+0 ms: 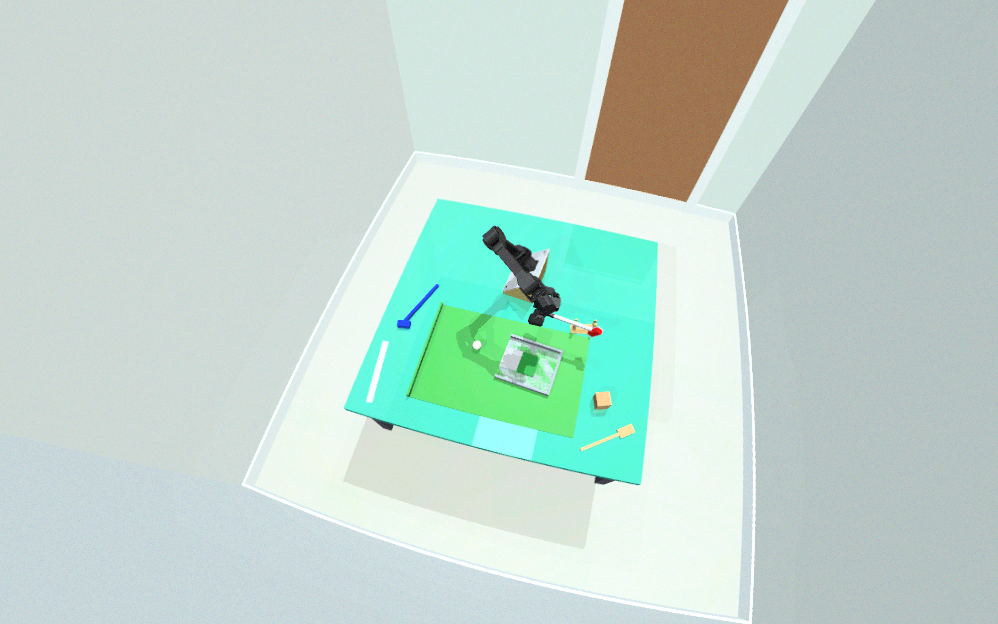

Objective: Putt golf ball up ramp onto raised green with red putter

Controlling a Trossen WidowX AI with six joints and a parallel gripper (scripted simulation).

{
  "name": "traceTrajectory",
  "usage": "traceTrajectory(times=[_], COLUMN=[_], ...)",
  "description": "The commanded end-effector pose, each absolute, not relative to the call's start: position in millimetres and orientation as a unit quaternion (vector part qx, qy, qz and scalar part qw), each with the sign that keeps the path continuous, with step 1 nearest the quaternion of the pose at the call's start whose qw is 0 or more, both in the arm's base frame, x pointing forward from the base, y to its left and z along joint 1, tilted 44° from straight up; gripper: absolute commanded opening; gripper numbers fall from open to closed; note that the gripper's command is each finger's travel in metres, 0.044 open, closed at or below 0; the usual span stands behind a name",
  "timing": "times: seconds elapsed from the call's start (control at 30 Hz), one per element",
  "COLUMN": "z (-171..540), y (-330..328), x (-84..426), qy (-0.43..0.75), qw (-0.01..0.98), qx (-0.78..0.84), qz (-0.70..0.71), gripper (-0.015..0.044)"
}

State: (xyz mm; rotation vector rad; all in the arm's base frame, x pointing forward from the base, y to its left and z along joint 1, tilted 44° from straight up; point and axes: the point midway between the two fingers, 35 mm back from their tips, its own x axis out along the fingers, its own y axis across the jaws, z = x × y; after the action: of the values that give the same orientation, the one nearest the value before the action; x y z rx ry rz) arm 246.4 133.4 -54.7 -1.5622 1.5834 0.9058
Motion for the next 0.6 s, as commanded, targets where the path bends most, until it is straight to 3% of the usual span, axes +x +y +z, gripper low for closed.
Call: traceTrajectory(times=[0.0, 0.57], z=[-35, 48], y=[118, 43], x=[254, 270], qy=[0.634, 0.680], qw=[0.398, 0.535], qx=[-0.588, -0.491], qz=[0.308, 0.105], gripper=[0.0000, 0.0000])
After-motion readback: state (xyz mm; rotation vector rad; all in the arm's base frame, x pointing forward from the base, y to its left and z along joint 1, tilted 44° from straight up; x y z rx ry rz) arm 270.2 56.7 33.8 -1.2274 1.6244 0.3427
